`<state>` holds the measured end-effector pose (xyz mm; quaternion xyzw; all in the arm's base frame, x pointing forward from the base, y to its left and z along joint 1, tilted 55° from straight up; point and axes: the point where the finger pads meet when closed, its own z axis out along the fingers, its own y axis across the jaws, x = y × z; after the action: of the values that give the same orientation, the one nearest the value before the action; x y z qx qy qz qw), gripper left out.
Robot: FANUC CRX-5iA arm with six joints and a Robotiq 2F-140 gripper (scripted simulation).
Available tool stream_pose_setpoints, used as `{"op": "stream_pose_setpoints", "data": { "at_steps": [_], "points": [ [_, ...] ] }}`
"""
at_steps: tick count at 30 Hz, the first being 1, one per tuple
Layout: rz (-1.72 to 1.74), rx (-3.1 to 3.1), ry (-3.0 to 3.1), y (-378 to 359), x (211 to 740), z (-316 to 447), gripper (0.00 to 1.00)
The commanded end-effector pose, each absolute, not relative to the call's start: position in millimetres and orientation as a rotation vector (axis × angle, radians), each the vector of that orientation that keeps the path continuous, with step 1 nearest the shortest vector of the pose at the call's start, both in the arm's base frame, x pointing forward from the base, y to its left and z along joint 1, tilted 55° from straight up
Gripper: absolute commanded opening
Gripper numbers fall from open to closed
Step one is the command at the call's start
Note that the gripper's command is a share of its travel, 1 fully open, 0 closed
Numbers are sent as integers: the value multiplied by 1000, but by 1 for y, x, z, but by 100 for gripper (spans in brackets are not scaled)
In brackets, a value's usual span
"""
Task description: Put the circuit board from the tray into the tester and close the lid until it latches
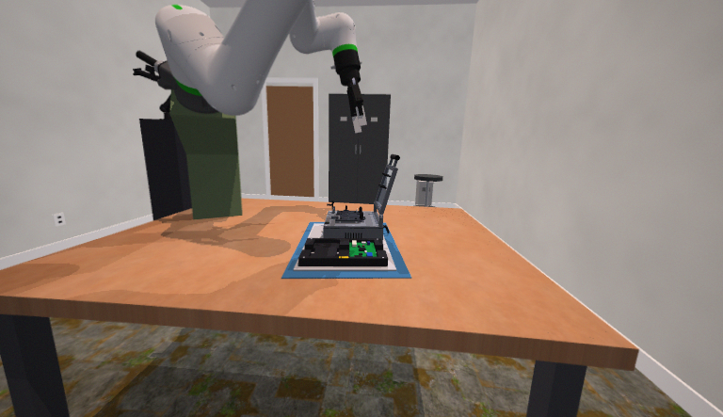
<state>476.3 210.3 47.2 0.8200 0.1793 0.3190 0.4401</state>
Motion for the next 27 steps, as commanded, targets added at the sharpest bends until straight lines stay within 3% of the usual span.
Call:
{"op": "stream_pose_setpoints", "data": {
  "at_steps": [1, 27],
  "points": [
    [702, 2019, 529, 200, 483, 62, 100],
    [224, 1809, 1080, 111, 512, 158, 100]
  ]
}}
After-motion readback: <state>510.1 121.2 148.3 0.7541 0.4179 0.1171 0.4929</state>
